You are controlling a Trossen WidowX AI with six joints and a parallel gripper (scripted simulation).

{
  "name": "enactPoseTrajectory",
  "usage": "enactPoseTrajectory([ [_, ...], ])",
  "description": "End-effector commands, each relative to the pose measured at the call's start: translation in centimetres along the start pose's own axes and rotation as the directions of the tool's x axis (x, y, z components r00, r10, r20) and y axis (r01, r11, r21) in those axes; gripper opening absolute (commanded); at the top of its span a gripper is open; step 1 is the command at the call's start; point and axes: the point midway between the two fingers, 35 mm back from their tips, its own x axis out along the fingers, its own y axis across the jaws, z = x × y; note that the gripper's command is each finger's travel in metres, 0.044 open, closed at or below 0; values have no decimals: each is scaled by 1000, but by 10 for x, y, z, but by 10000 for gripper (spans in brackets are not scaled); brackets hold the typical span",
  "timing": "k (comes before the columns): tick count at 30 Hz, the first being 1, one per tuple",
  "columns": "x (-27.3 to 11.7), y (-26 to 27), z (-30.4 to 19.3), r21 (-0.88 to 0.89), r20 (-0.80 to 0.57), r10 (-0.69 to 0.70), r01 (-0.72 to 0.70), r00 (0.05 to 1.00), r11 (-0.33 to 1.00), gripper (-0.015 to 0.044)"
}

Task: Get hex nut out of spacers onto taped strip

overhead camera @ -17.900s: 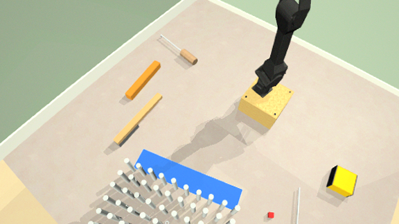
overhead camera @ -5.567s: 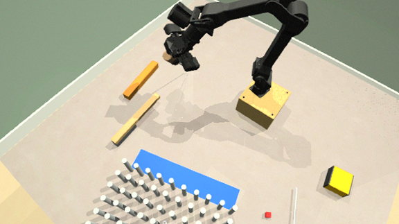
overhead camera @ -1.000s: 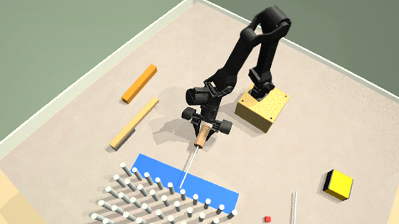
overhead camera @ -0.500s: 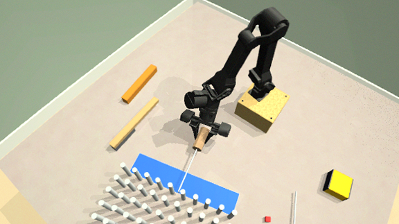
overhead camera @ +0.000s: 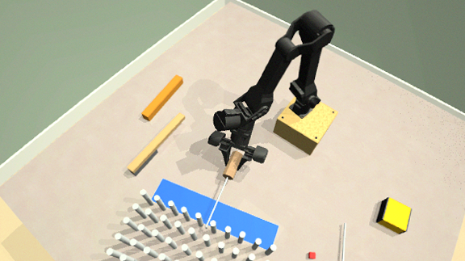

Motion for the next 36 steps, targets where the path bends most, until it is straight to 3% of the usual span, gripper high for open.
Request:
enactPoseTrajectory([
  [1, 2, 2, -4, 2, -4, 5, -5, 1000, 1000, 0],
  [36, 17, 2, -29, 2, -7, 5, -5, 1000, 1000, 0],
])
